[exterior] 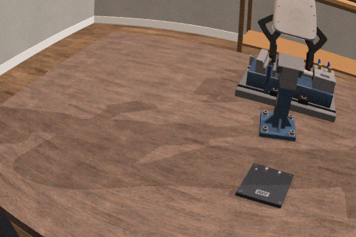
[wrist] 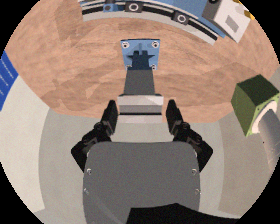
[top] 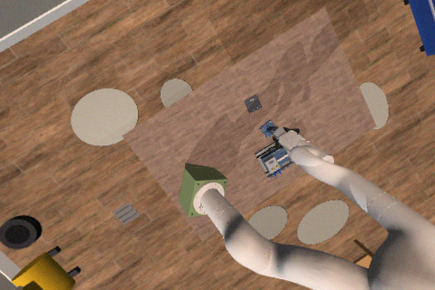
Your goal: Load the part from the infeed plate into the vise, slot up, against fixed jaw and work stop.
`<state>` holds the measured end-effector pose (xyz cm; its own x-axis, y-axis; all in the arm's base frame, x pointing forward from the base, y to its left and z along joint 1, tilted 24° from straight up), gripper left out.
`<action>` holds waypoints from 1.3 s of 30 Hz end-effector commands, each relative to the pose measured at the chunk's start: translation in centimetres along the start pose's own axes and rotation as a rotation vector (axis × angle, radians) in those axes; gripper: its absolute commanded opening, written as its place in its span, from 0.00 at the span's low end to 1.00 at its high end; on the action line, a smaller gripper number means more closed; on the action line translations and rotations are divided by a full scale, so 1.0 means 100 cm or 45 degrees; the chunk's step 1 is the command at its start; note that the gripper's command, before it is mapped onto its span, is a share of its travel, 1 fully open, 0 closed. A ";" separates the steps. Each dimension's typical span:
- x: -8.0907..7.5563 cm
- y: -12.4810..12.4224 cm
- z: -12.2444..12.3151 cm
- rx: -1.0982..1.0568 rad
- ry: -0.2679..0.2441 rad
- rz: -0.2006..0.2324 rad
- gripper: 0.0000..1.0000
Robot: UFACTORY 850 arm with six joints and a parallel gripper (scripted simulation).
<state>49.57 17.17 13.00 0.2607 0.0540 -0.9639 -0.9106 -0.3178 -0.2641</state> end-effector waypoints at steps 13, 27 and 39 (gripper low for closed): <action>-0.001 -0.002 -0.001 -0.001 -0.053 0.015 0.89; -0.001 -0.001 -0.003 0.000 -0.085 0.022 0.89; -0.001 -0.002 -0.003 0.000 -0.113 0.017 0.89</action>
Point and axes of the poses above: the point where the finger pads meet when closed, its own x axis out along the fingers, its own y axis across the jaws, z = x × y, the point moved 2 cm from there along -x, back along the fingers, and after that the axes turned 1 degree about x, right-handed, at the moved point
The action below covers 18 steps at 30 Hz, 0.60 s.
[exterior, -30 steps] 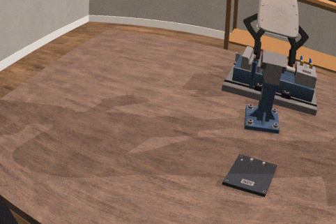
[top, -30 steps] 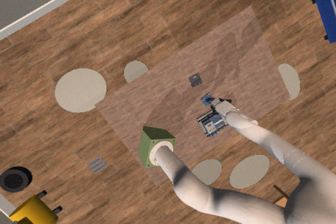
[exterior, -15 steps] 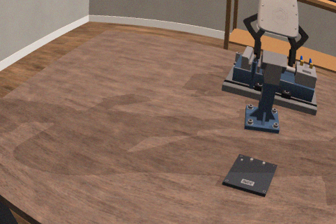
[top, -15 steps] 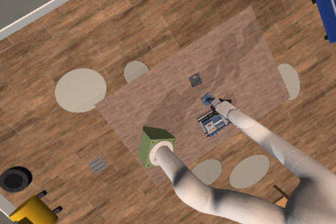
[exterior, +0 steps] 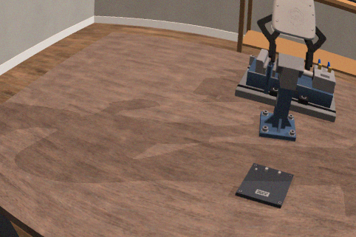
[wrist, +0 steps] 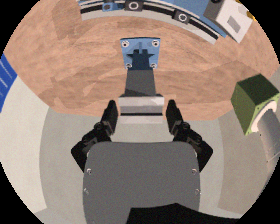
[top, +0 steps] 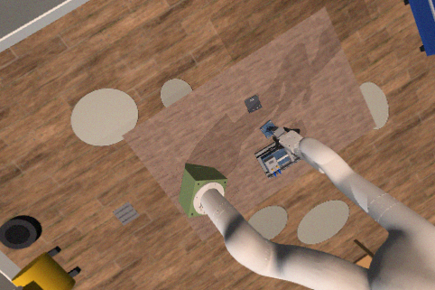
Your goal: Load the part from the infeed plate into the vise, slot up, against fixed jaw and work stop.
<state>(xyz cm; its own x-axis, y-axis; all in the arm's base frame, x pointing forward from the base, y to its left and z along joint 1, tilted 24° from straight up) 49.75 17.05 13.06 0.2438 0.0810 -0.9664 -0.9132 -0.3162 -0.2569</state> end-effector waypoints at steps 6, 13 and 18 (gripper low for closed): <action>0.000 0.000 -0.002 -0.003 -0.099 0.011 0.89; 0.000 -0.001 -0.003 -0.003 -0.131 0.009 0.89; 0.000 -0.001 -0.003 -0.003 -0.149 0.009 0.89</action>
Point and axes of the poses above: the point where the finger pads meet when closed, its own x axis out along the fingers, its own y axis across the jaws, z = x × y, the point moved 2 cm from there along -x, back along the fingers, and after that the axes turned 1 degree about x, right-handed, at the moved point
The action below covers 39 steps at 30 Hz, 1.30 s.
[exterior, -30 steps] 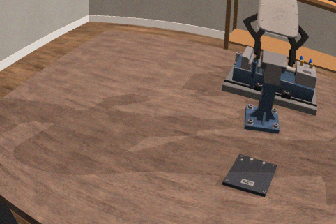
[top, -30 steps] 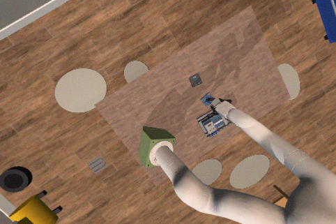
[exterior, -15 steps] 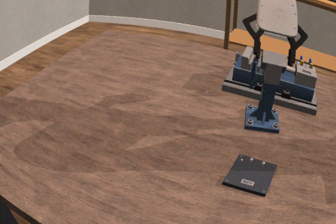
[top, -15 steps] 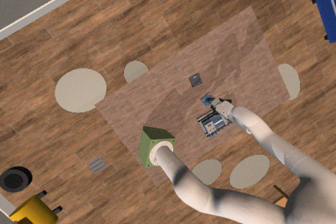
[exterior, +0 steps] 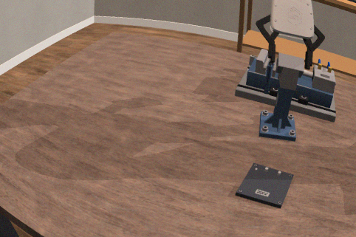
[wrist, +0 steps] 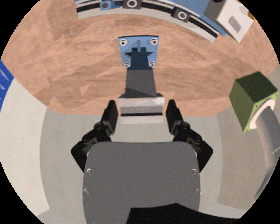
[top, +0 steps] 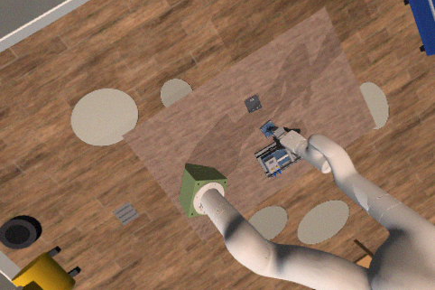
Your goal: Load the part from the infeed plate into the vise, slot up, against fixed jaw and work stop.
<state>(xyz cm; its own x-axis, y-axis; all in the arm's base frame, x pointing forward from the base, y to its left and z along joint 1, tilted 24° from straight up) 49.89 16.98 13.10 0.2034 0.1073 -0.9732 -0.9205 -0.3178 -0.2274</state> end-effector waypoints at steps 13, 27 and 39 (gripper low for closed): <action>0.000 0.000 -0.005 -0.008 -0.215 -0.028 0.89; 0.001 0.000 -0.008 -0.010 -0.369 -0.025 0.89; 0.002 0.000 -0.010 -0.012 -0.455 -0.023 0.89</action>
Point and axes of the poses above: the point where the finger pads meet when closed, its own x axis out along the fingers, its own y axis across the jaws, z = x × y, the point moved 2 cm from there along -x, back along the fingers, and after that the axes turned 1 degree about x, right-handed, at the moved point
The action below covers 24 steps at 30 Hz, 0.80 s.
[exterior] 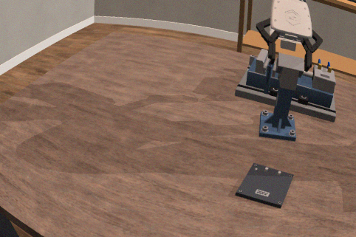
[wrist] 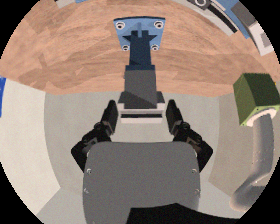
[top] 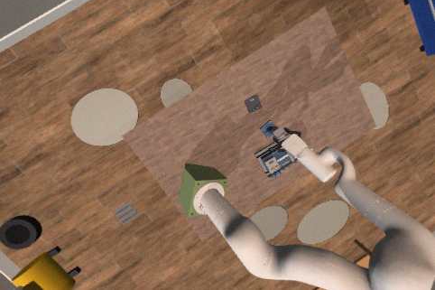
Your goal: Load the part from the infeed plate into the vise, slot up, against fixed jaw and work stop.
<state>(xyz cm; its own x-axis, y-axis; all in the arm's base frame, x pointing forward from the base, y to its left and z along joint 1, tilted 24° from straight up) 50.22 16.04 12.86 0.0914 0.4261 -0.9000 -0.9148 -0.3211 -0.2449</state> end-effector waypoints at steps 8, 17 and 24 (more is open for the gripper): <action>0.000 -0.001 -0.001 -0.001 -0.056 -0.001 0.89; 0.000 -0.001 -0.002 -0.001 -0.076 -0.001 0.89; 0.000 -0.001 -0.002 -0.001 -0.084 -0.001 0.89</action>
<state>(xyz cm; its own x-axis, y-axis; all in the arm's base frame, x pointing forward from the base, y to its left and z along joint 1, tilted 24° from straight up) 50.31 15.86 12.78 0.0652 0.4798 -0.8749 -0.9150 -0.3211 -0.2444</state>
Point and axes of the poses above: the point where the finger pads meet when closed, its own x axis out along the fingers, its own y axis across the jaws, z = x × y, the point moved 2 cm from there along -x, back along the fingers, and after that the axes turned 1 degree about x, right-handed, at the moved point
